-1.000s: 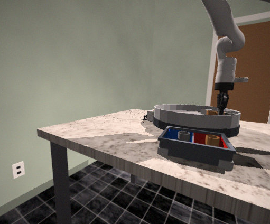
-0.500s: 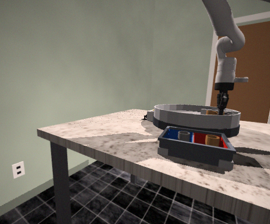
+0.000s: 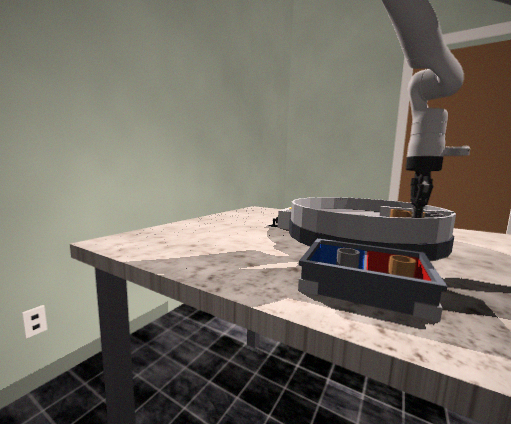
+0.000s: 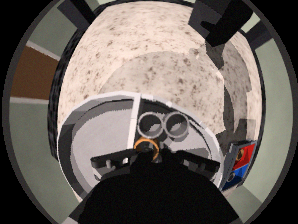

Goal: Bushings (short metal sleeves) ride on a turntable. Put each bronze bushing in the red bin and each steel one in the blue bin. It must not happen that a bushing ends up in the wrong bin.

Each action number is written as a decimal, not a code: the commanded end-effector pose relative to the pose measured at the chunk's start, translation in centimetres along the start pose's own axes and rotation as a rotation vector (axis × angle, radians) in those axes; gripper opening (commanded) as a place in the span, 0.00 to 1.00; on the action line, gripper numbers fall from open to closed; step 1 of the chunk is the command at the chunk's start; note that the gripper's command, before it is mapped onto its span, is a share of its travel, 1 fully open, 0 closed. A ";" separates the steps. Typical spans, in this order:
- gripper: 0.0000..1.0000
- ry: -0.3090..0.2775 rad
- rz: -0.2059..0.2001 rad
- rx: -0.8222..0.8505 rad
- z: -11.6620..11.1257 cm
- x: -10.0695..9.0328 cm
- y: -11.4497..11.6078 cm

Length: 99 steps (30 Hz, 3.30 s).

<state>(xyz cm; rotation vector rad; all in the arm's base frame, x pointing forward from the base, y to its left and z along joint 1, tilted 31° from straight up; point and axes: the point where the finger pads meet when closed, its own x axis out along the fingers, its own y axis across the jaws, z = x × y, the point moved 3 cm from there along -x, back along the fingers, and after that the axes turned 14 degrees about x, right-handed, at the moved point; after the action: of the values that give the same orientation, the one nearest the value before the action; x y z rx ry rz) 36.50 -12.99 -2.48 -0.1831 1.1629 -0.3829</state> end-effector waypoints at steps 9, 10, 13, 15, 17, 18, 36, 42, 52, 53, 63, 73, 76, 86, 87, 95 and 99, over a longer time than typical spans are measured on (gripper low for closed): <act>0.00 -0.001 0.000 0.000 0.0 0.0 0.0; 0.00 -0.001 0.000 0.000 0.0 0.0 0.0; 0.00 -0.001 0.000 0.000 0.0 0.0 0.0; 0.00 -0.001 0.000 0.000 0.0 0.0 0.0; 0.00 -0.001 0.000 0.000 0.0 0.0 0.0; 0.00 -0.001 0.000 0.000 0.0 0.0 0.0; 0.00 -0.001 -0.004 0.002 0.0 -0.5 0.0; 0.00 -0.001 -0.006 0.002 0.0 -0.6 0.0; 0.00 0.000 -0.006 0.002 0.0 -0.9 0.0; 0.00 0.000 -0.006 0.002 0.0 -0.9 0.0; 0.00 -0.001 -0.006 0.002 0.0 -1.2 0.0; 0.00 0.000 -0.006 0.002 0.0 -1.5 0.0; 0.00 0.000 -0.006 0.002 0.0 -1.5 0.0; 0.00 -0.001 -0.006 0.002 0.0 -1.8 0.0; 0.00 -0.001 -0.006 0.002 0.0 -1.8 0.0; 0.00 0.000 -0.006 0.002 0.0 -2.0 0.0; 0.00 0.000 -0.006 0.002 0.0 -2.1 0.0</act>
<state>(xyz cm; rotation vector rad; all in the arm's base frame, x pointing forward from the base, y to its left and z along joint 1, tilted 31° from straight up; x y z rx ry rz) 35.76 -12.18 -0.77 -0.1851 1.1637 -0.3893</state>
